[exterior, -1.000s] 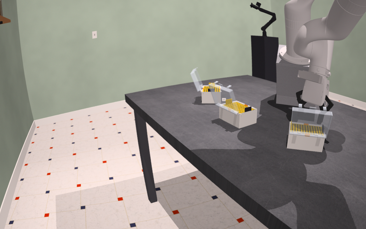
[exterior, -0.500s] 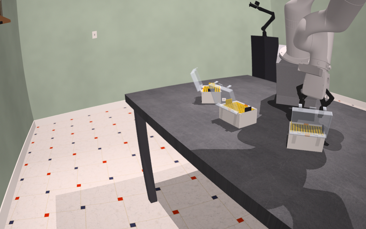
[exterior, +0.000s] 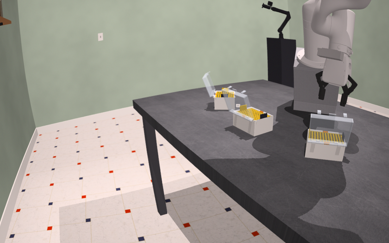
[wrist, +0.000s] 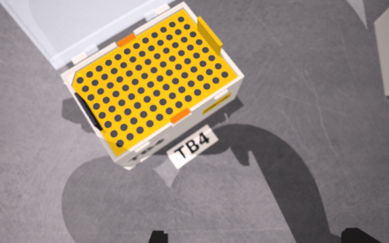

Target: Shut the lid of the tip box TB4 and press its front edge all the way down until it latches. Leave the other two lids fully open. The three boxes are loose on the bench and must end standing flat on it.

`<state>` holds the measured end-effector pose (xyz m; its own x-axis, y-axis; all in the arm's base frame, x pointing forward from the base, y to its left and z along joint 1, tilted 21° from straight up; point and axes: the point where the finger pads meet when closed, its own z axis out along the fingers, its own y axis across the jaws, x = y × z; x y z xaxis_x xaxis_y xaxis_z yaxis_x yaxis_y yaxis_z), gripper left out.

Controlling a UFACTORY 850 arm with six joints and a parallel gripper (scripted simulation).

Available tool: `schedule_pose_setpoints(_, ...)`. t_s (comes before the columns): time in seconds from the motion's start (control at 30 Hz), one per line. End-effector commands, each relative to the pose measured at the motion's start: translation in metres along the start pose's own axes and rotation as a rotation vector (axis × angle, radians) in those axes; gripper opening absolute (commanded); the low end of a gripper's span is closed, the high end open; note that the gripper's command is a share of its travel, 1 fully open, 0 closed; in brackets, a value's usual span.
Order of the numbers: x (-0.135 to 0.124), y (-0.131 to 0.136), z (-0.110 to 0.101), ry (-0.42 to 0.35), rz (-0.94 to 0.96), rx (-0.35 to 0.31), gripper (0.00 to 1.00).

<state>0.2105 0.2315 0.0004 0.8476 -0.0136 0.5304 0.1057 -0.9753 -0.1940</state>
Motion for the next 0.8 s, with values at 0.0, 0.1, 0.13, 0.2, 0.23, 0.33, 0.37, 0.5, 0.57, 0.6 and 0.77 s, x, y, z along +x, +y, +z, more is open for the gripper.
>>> schedule_pose_setpoints(0.0, 0.006, -0.001, -0.022, 0.000, 0.000, -0.001, 1.00)
schedule_pose_setpoints(0.1, 0.010, -0.001, -0.036, 0.000, 0.000, -0.001, 1.00)
schedule_pose_setpoints(0.13, 0.011, -0.001, -0.041, 0.000, 0.000, -0.001, 1.00)
schedule_pose_setpoints(0.2, 0.014, -0.001, -0.051, 0.000, 0.000, -0.001, 1.00)
schedule_pose_setpoints(0.23, 0.015, -0.001, -0.055, 0.000, 0.000, -0.001, 1.00)
schedule_pose_setpoints(0.33, 0.016, -0.001, -0.060, 0.000, 0.000, -0.001, 1.00)
schedule_pose_setpoints(0.37, 0.016, -0.001, -0.060, 0.000, 0.000, -0.001, 1.00)
schedule_pose_setpoints(0.5, 0.016, -0.001, -0.060, 0.000, 0.000, -0.001, 1.00)
schedule_pose_setpoints(0.57, 0.016, -0.001, -0.060, 0.000, 0.000, -0.001, 0.00)
schedule_pose_setpoints(0.6, 0.016, -0.001, -0.060, 0.000, 0.000, -0.001, 0.00)
schedule_pose_setpoints(0.77, 0.016, -0.001, -0.060, 0.000, 0.000, -0.001, 0.00)
